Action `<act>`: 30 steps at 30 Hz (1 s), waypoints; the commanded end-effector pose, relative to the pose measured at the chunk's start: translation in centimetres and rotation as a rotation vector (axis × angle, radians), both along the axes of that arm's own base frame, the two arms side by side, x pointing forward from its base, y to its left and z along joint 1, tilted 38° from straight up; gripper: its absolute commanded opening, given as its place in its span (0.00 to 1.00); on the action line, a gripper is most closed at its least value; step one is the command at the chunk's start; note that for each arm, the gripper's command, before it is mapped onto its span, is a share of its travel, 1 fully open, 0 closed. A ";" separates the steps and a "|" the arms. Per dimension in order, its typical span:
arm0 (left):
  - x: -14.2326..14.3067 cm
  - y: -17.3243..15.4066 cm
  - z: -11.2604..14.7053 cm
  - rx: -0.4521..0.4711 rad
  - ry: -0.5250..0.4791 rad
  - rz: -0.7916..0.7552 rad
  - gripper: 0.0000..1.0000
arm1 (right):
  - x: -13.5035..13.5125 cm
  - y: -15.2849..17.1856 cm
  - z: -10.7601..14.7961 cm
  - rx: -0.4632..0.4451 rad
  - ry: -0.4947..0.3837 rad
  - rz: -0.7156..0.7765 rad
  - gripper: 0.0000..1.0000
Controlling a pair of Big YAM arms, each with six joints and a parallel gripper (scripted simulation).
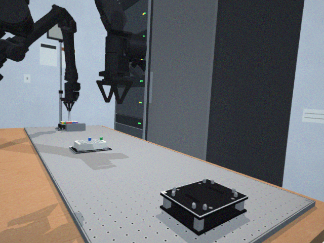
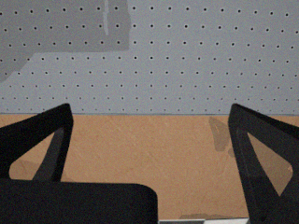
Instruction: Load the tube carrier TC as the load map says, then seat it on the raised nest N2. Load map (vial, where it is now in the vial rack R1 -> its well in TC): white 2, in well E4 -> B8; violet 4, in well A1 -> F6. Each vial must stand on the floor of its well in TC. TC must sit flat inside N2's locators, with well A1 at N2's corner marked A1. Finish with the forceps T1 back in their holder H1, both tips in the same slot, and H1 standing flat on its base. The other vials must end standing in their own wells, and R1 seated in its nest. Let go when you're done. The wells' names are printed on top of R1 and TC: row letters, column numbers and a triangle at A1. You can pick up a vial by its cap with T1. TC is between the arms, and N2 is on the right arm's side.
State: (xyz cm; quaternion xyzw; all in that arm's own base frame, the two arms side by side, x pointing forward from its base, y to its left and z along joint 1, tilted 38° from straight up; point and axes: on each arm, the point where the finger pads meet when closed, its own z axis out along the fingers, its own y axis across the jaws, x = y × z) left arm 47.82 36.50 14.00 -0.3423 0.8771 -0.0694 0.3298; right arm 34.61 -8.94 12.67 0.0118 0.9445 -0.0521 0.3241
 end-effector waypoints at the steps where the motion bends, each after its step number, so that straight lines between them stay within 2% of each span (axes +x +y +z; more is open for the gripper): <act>1: 2.0 0.3 0.9 0.023 -0.027 -0.012 0.09 | 0.4 -0.2 0.9 -0.004 -0.017 -0.003 1.00; 25: 2.0 0.3 0.9 0.023 -0.027 -0.012 0.09 | 0.4 -0.2 0.9 -0.004 -0.017 -0.003 1.00; 28: 1.9 0.3 1.7 0.035 -0.035 -0.014 0.09 | 0.4 -0.2 0.9 -0.004 -0.017 -0.003 1.00; 29: 1.8 0.3 3.4 0.056 -0.055 -0.017 0.09 | 0.4 -0.2 0.9 -0.004 -0.017 -0.003 1.00; 30: 1.6 0.2 3.9 0.065 -0.060 -0.019 0.09 | 0.4 -0.2 0.9 -0.004 -0.017 -0.003 1.00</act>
